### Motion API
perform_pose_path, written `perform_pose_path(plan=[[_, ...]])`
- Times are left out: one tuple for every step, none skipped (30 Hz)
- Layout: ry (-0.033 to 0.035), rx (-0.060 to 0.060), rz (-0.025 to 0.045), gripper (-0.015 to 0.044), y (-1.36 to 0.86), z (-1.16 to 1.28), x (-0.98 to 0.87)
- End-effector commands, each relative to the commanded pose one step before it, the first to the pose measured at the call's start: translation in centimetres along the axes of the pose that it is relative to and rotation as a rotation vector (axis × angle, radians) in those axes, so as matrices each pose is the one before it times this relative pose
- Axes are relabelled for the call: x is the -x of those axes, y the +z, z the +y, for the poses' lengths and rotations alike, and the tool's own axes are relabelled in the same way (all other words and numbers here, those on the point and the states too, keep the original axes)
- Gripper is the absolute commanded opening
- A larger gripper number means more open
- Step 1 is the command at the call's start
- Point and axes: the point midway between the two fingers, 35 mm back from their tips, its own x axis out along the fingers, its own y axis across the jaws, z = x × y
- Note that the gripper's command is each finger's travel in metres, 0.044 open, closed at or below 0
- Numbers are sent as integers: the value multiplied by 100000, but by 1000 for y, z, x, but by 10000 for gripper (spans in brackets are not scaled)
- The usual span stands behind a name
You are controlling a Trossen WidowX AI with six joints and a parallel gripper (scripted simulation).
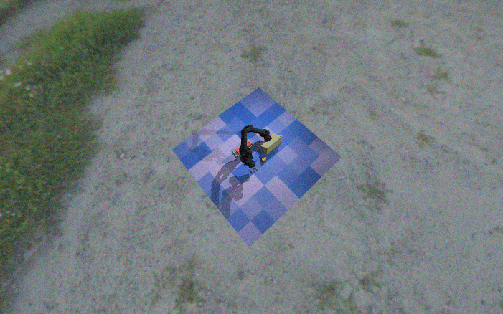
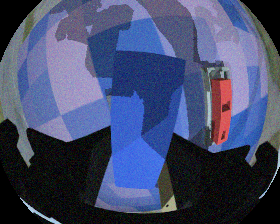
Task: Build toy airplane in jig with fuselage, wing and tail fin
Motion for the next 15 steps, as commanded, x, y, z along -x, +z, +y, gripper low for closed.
perform_pose_path(plan=[[648, -6517, -757, 0, 607, -1260, 174], [30, -1726, 10, 0, 152, -295, -26], [28, -1727, 9, 0, 153, -293, -28], [26, -1727, 9, 0, 155, -292, -29], [24, -1728, 8, 0, 157, -290, -31], [22, -1729, 7, 0, 159, -289, -32], [20, -1730, 6, 0, 161, -287, -33], [18, -1730, 5, 0, 163, -285, -35], [16, -1731, 5, 0, 164, -284, -36], [14, -1731, 4, 0, 166, -282, -38], [12, -1733, 3, 0, 168, -280, -39], [10, -1734, 2, 0, 169, -279, -40], [8, -1734, 0, 0, 171, -277, -42], [6, -1735, -1, 0, 173, -275, -43], [4, -1736, -2, 0, 174, -273, -44]])
